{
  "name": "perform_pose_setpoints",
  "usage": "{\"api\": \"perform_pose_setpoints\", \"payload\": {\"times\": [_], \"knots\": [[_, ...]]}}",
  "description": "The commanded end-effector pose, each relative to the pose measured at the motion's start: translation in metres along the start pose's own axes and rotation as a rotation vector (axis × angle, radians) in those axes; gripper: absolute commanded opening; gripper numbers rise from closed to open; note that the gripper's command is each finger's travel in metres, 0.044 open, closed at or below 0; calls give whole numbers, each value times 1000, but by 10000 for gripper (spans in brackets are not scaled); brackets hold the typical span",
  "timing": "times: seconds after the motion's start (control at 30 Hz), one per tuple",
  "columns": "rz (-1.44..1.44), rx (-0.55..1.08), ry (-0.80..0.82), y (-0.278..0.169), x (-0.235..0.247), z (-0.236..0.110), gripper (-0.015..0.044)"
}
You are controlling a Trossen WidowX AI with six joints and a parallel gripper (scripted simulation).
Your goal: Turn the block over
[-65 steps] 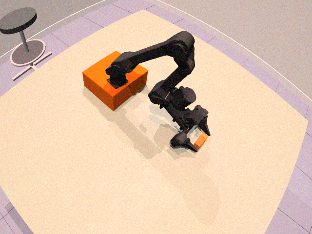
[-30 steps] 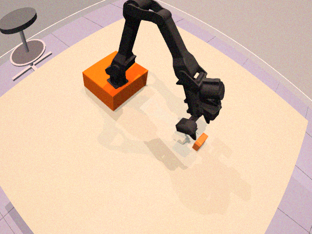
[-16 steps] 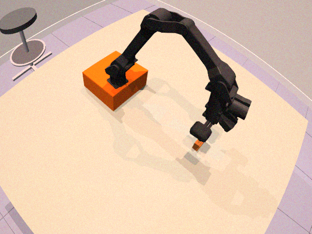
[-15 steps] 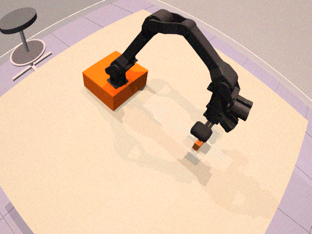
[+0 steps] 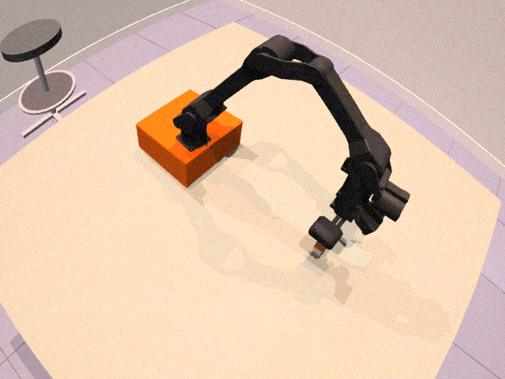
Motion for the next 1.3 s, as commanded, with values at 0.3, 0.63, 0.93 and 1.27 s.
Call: {"api": "perform_pose_setpoints", "payload": {"times": [0.3,0.63,0.93,1.27], "knots": [[-3,-8,3,1,1,20,440],[-3,-8,3,1,1,36,440],[-3,-8,3,1,1,39,302],[-3,-8,3,1,1,39,235]]}}
Point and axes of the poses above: the point midway between the two fingers, 35 mm back from their tips, its own z axis out along the fingers, its own x axis across the jaws, y = z × x, the point moved 1 cm from there along -z, back along the fingers, and after that the axes turned 12 degrees about -z, right-handed, at the moved point
